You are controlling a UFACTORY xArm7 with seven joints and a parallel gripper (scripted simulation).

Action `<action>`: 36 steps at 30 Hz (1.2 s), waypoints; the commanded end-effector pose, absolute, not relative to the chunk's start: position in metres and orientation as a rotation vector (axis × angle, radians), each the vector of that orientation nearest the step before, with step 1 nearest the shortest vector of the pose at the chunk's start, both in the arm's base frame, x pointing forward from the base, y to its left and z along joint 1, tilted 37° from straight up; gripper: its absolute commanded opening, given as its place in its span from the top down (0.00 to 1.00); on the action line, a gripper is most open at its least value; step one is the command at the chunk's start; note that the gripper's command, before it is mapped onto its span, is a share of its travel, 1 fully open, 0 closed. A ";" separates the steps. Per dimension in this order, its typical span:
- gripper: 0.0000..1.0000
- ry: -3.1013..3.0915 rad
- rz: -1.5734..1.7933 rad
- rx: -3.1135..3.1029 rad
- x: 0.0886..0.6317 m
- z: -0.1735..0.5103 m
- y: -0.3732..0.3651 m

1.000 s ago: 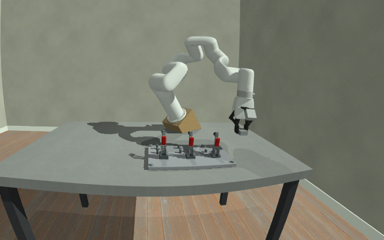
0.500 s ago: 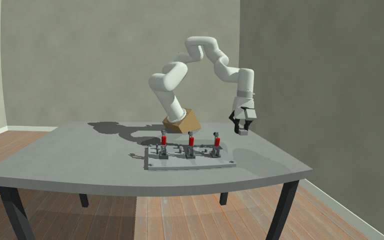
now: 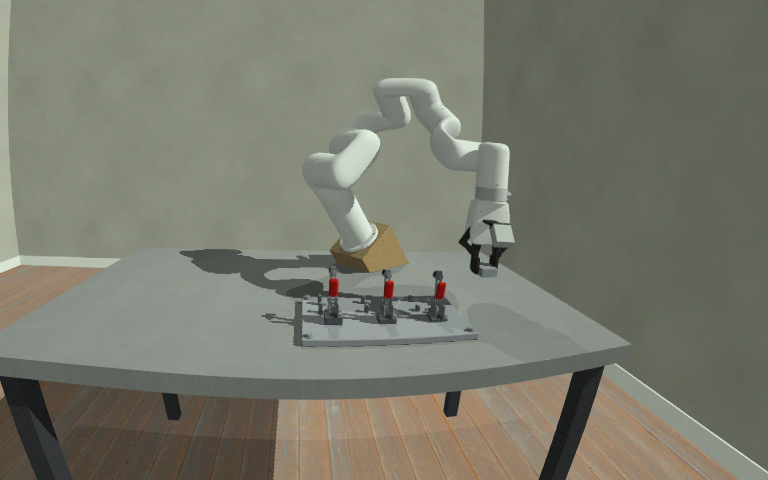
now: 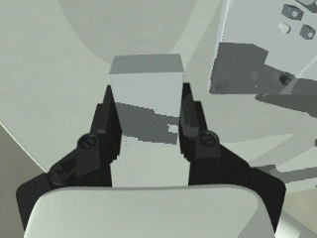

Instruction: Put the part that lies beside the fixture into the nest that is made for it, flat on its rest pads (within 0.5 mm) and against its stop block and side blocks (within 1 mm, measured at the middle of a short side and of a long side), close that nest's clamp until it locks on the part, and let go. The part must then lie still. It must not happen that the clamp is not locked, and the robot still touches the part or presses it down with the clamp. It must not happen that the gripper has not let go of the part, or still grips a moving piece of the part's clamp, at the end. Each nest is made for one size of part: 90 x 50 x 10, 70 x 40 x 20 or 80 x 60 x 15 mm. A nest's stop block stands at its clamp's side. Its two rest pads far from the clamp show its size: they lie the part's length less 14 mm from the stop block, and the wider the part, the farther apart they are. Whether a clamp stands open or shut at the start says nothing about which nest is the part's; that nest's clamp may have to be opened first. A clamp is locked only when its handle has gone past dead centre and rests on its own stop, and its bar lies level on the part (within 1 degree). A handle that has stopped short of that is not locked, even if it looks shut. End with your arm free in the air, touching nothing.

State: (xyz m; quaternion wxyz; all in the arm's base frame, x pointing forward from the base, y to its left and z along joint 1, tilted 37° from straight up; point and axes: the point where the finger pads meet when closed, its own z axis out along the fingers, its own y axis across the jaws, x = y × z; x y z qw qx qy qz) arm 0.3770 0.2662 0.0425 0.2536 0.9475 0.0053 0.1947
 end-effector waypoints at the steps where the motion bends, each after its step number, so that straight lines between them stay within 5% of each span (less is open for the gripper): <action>1: 1.00 0.016 0.533 2.578 0.377 0.047 0.262; 36: 1.00 0.016 0.533 2.578 0.356 0.182 0.003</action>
